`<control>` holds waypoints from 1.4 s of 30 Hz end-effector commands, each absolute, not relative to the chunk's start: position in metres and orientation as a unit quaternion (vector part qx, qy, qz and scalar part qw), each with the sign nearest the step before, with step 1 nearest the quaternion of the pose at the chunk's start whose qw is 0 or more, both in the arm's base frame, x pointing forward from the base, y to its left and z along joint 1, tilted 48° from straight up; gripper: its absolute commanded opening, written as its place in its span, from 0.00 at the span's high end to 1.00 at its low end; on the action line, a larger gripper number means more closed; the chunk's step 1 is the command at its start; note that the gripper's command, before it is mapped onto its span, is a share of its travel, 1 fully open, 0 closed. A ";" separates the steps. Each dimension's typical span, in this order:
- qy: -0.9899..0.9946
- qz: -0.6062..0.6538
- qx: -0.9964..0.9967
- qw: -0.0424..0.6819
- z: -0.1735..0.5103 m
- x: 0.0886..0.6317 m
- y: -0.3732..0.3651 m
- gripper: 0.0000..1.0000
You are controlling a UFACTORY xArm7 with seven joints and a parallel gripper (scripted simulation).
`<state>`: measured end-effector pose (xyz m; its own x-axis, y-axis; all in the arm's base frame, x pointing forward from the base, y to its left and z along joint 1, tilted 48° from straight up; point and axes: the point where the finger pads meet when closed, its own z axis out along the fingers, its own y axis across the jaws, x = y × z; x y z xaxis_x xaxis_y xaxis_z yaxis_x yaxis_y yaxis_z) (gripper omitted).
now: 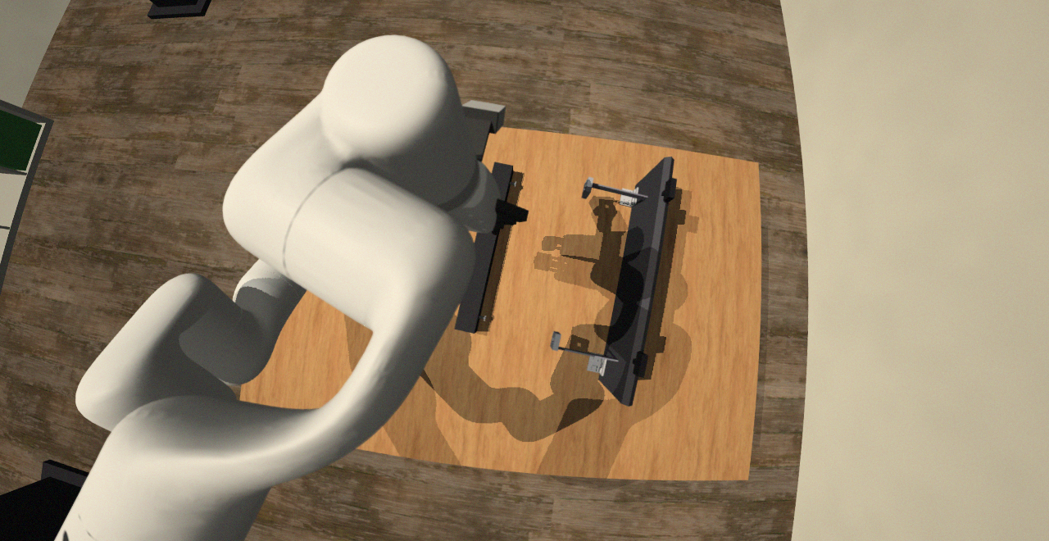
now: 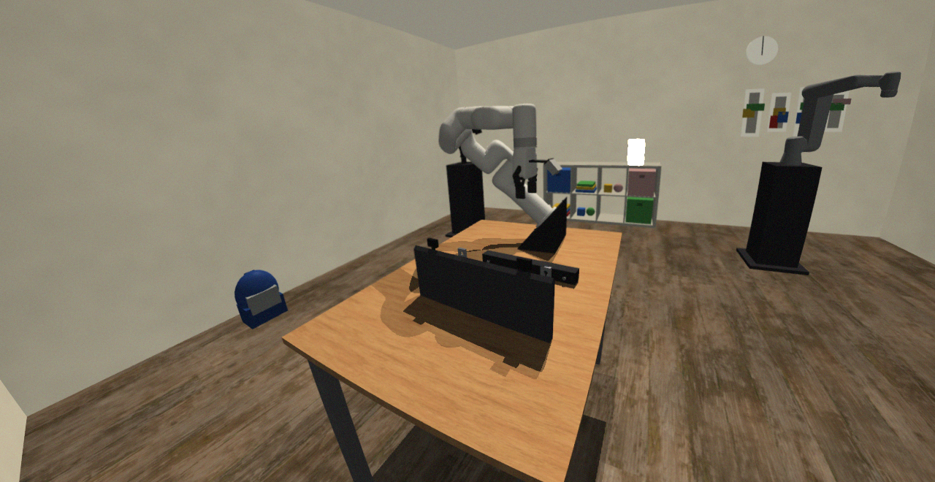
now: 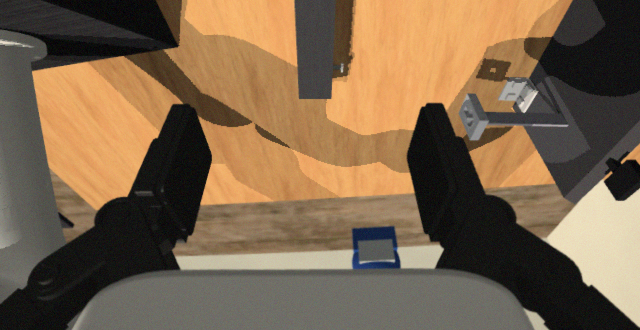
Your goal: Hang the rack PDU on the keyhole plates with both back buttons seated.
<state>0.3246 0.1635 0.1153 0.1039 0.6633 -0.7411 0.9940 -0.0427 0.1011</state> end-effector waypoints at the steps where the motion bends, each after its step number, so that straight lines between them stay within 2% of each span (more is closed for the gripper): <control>1: 0.617 -0.260 0.673 0.315 0.116 0.325 0.165 0.03; 20: 0.616 -0.258 0.674 0.317 0.108 0.325 0.157 0.03; 42: 0.616 -0.258 0.674 0.317 0.036 0.330 0.075 0.03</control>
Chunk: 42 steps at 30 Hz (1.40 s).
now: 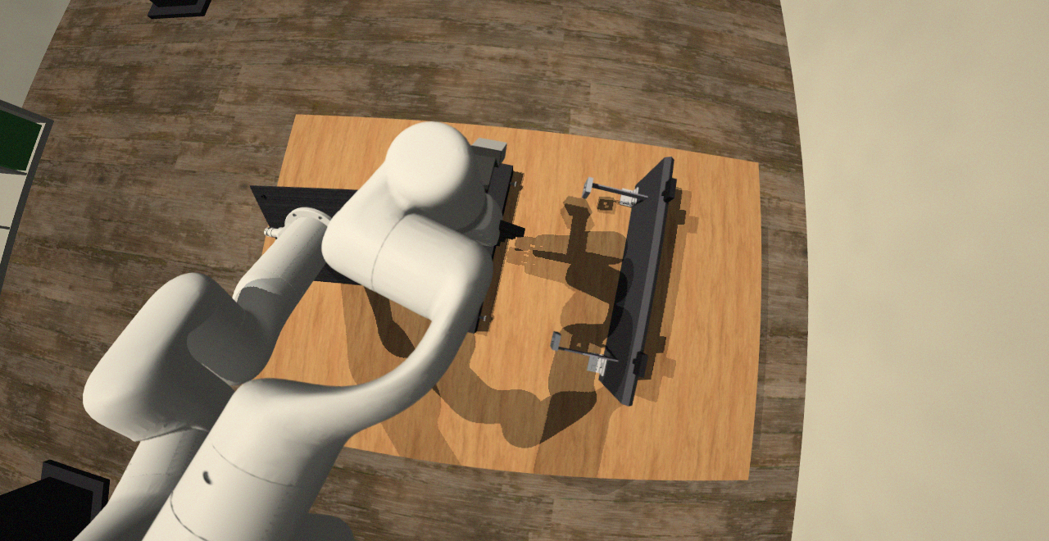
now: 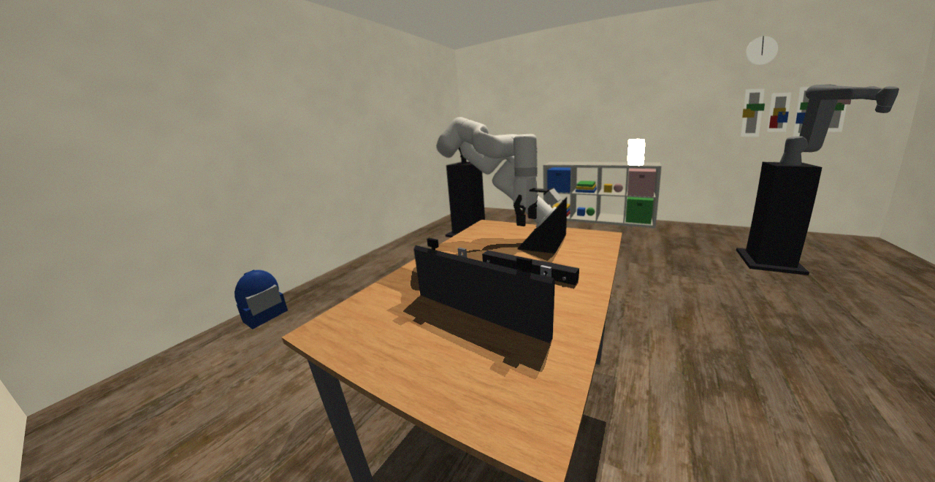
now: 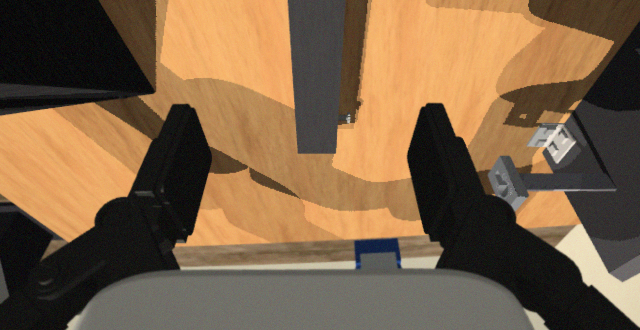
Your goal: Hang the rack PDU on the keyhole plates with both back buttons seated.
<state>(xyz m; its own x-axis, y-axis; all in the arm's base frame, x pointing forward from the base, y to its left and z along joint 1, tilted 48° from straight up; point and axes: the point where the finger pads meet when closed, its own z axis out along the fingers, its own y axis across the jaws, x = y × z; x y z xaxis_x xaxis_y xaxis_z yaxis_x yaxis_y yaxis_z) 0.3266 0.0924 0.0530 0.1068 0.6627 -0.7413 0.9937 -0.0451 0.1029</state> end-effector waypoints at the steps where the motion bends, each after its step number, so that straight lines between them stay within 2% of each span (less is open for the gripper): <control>1: 0.616 -0.258 0.674 0.317 0.032 0.331 0.071 0.03; 42: 0.616 -0.258 0.674 0.317 -0.033 0.335 -0.002 0.03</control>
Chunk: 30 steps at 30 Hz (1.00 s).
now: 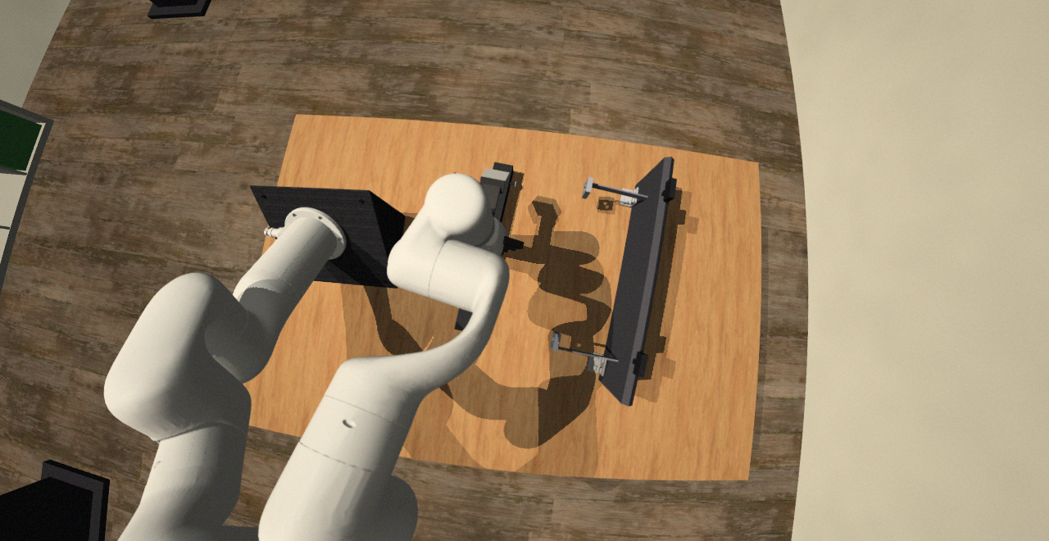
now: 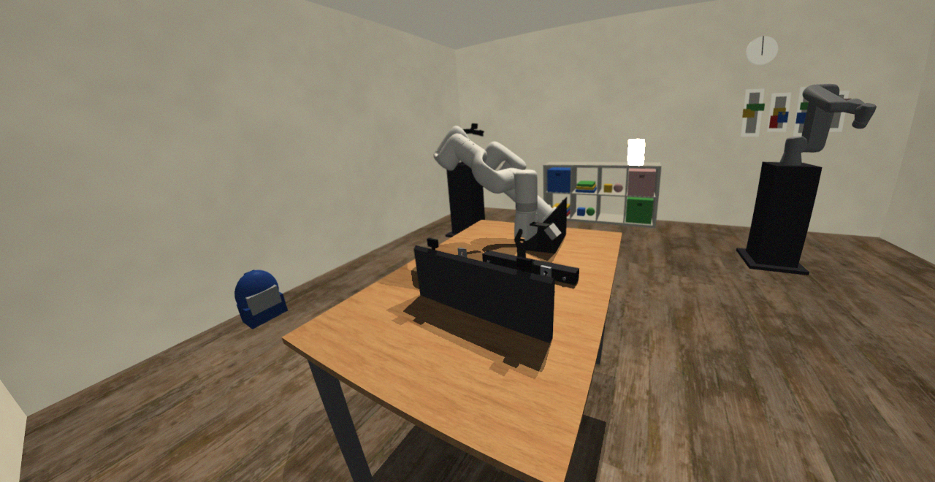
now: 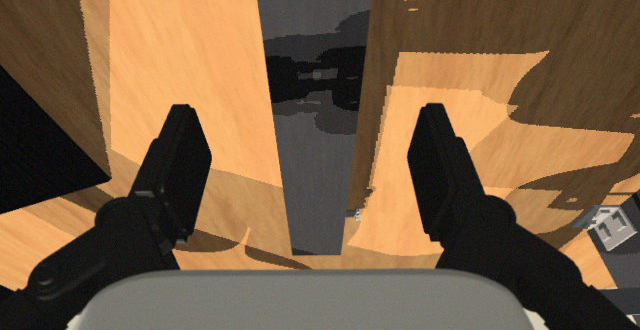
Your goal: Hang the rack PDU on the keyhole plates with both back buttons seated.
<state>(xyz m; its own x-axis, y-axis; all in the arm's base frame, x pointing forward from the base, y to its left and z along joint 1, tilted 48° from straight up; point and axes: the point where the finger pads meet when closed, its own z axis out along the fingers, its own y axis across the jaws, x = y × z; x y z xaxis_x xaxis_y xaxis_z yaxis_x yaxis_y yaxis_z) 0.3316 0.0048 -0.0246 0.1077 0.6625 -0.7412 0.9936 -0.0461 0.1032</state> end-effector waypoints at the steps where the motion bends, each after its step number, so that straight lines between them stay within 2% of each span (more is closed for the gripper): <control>1: 0.616 -0.258 0.674 0.317 -0.037 0.335 -0.006 0.03; 9: 0.616 -0.258 0.674 0.317 -0.059 0.336 -0.031 0.03; 24: 0.616 -0.258 0.674 0.317 -0.061 0.336 -0.032 0.03; 25: 0.616 -0.258 0.674 0.317 -0.061 0.336 -0.032 1.00; 30: 0.616 -0.258 0.674 0.317 -0.061 0.336 -0.032 1.00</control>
